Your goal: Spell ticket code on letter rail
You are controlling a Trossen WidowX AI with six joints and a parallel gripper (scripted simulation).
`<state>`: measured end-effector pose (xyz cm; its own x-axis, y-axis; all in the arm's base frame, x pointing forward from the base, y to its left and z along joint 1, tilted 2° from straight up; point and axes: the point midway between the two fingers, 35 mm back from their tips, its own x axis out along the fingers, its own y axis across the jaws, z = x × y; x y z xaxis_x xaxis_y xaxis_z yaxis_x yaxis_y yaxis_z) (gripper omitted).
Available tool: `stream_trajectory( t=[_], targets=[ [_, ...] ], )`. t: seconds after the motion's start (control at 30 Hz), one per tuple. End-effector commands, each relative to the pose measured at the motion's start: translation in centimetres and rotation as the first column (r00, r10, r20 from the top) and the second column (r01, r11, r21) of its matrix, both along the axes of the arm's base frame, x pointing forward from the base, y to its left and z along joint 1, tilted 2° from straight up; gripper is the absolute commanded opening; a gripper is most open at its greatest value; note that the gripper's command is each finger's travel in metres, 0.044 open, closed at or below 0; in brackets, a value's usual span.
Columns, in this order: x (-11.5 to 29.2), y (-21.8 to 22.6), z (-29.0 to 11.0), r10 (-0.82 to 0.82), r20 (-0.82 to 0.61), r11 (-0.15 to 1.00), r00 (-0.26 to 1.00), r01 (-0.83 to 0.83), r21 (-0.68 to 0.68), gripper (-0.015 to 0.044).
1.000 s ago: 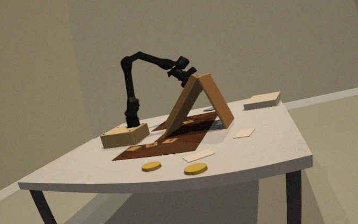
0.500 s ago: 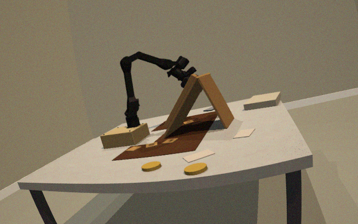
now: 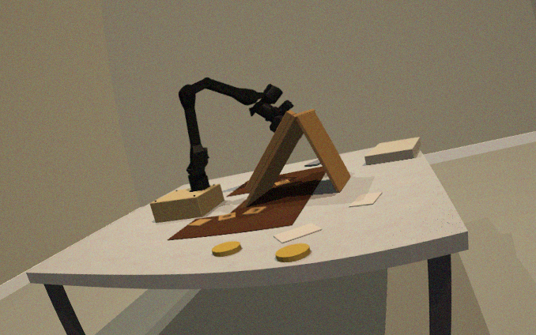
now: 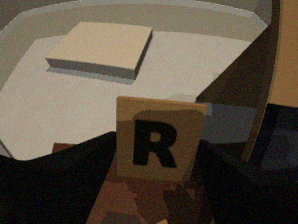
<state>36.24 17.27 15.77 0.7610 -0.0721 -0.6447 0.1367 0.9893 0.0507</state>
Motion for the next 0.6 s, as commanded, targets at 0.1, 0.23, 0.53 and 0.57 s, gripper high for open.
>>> stream_trajectory(
  t=[0.1,0.23,0.53,0.57],
  targets=[
    [-0.22,-0.41,-0.32,0.006,-0.007,1.0,1.0,-0.006,-0.002,0.0],
    [-0.25,-0.64,-0.34,0.006,-0.007,1.0,1.0,-0.006,-0.002,0.0],
    [-0.31,-1.08,-0.34,0.006,-0.007,1.0,1.0,-0.006,-0.003,0.0],
    [-0.31,-1.13,-0.34,0.006,-0.007,1.0,1.0,-0.006,-0.003,0.0]
  ],
)
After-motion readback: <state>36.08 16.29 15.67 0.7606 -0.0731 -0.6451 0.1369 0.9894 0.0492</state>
